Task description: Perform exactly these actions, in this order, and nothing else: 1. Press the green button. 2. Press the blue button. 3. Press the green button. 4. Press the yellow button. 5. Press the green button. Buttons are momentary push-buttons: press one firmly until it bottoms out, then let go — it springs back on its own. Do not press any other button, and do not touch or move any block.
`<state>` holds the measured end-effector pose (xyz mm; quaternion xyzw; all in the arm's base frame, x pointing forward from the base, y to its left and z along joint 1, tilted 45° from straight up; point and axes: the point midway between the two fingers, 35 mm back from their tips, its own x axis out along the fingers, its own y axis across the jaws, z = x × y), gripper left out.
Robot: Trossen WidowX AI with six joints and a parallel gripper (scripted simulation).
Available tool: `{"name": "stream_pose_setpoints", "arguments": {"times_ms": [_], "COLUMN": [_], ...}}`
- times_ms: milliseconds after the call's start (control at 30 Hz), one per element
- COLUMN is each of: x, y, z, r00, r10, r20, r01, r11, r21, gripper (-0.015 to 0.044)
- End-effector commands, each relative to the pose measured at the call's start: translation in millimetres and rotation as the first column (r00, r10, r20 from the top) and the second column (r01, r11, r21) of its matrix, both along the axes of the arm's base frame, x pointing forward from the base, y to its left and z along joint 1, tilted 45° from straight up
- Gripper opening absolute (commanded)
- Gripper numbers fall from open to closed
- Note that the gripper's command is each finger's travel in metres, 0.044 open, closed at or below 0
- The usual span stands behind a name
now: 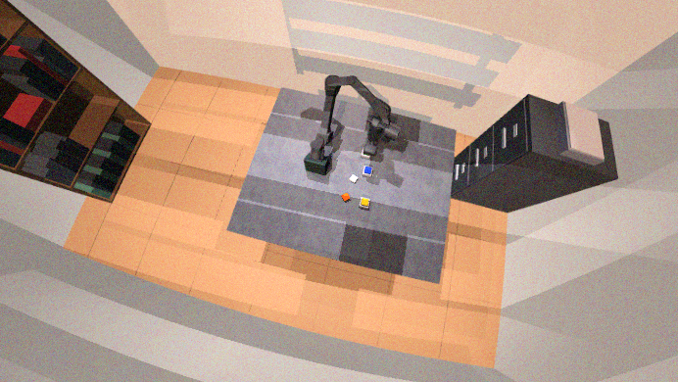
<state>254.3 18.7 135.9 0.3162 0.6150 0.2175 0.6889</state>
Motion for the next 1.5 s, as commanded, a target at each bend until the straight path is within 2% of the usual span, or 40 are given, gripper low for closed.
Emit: {"name": "stream_pose_setpoints", "arguments": {"times_ms": [0, 967, 1467], "x": [1.1, 5.9, 5.9], "y": [33.0, 64.4, 65.2], "z": [-27.7, -57.7, -58.4], "r00": [1.0, 1.0, 1.0], "r10": [0.011, 0.011, 0.011], "r20": [-0.011, -0.009, -0.009], "r01": [-0.011, -0.011, -0.011], "r11": [1.0, 1.0, 1.0], "r21": [0.011, 0.015, 0.016], "gripper": [0.002, 0.002, 0.002]}}
